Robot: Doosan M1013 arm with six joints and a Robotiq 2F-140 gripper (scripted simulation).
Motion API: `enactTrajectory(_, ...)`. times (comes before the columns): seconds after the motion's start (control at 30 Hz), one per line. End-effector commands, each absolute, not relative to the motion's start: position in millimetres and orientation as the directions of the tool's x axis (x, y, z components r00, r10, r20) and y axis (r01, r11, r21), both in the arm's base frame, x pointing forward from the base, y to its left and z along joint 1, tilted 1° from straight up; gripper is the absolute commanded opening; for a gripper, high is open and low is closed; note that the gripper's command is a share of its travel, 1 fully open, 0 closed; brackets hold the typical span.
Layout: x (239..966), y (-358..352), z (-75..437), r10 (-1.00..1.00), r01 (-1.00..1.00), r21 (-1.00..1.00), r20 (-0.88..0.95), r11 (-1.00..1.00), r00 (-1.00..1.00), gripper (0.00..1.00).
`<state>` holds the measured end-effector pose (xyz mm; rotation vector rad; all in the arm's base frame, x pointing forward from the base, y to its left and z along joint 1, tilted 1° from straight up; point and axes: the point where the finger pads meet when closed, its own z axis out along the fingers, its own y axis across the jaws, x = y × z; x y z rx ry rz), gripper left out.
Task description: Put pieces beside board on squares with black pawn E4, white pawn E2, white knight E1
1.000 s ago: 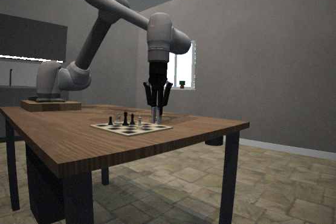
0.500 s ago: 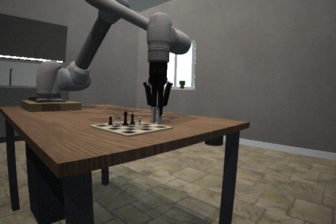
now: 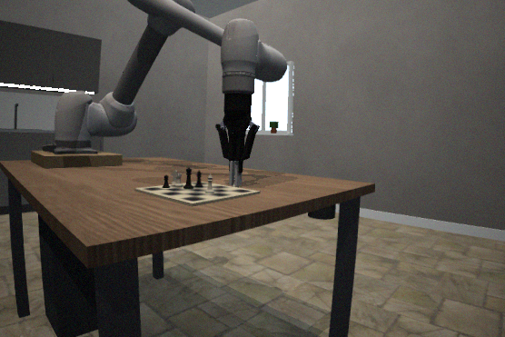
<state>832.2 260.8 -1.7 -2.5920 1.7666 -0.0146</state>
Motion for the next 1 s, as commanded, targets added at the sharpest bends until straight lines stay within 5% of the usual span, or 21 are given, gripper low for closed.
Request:
enactTrajectory(0.0, 832.2, 260.8, -1.6, -0.931, -0.931, -0.009, 0.005, -0.366, 0.366, 0.0)
enactTrajectory(0.97, 832.0, 260.8, 12.5, -0.931, -0.931, -0.009, 0.005, -0.366, 0.366, 0.0)
